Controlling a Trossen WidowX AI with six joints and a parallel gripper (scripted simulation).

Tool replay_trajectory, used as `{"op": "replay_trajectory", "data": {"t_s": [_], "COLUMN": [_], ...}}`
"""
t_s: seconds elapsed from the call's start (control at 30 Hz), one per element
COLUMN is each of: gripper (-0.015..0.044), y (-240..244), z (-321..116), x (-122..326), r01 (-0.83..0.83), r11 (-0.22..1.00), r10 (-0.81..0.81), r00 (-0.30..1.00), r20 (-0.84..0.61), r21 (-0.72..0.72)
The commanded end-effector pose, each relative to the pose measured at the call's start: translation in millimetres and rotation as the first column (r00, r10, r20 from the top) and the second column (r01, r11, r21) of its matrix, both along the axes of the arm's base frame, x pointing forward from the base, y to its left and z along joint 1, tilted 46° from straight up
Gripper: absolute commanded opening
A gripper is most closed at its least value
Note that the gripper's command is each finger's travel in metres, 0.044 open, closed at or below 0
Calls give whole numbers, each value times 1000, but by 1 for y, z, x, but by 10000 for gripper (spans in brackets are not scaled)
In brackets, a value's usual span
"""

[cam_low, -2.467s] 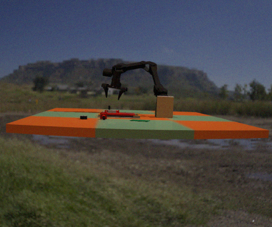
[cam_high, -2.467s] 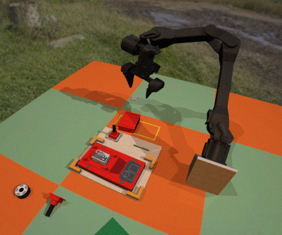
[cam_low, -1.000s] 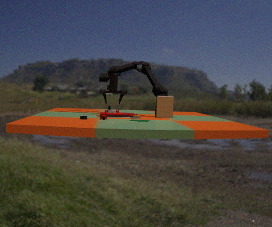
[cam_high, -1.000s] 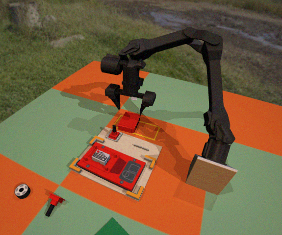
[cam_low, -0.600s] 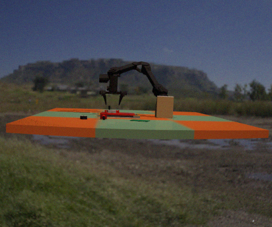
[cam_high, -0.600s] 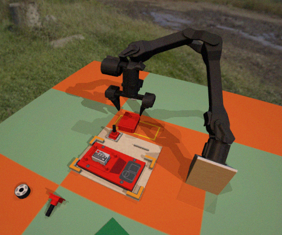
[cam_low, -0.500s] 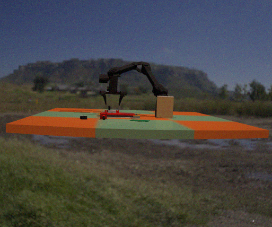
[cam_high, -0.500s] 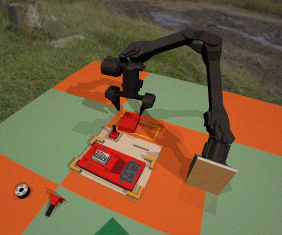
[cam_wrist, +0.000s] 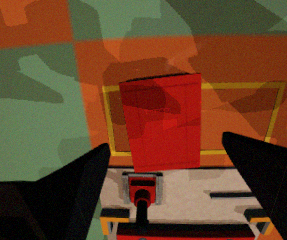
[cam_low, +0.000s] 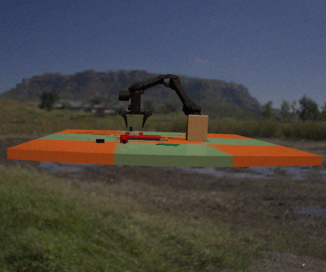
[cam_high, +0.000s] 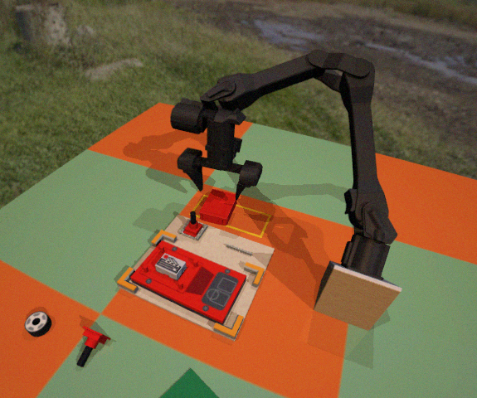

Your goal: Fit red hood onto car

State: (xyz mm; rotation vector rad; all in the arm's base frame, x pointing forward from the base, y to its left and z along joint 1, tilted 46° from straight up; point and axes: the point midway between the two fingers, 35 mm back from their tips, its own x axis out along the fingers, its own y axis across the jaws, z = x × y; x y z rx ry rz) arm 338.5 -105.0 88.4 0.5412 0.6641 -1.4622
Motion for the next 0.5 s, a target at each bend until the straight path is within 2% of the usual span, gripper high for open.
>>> {"op": "replay_trajectory", "data": {"t_s": [0.0, 0.47], "gripper": [440, 440], "y": [-2, -8], "z": [-3, -9], "x": [-1, -1], "r01": [-3, -3], "r11": [1000, 1000], "r10": [3, 3], "r00": [1000, 1000], "r20": [-7, -7], "r21": [0, -1]}}
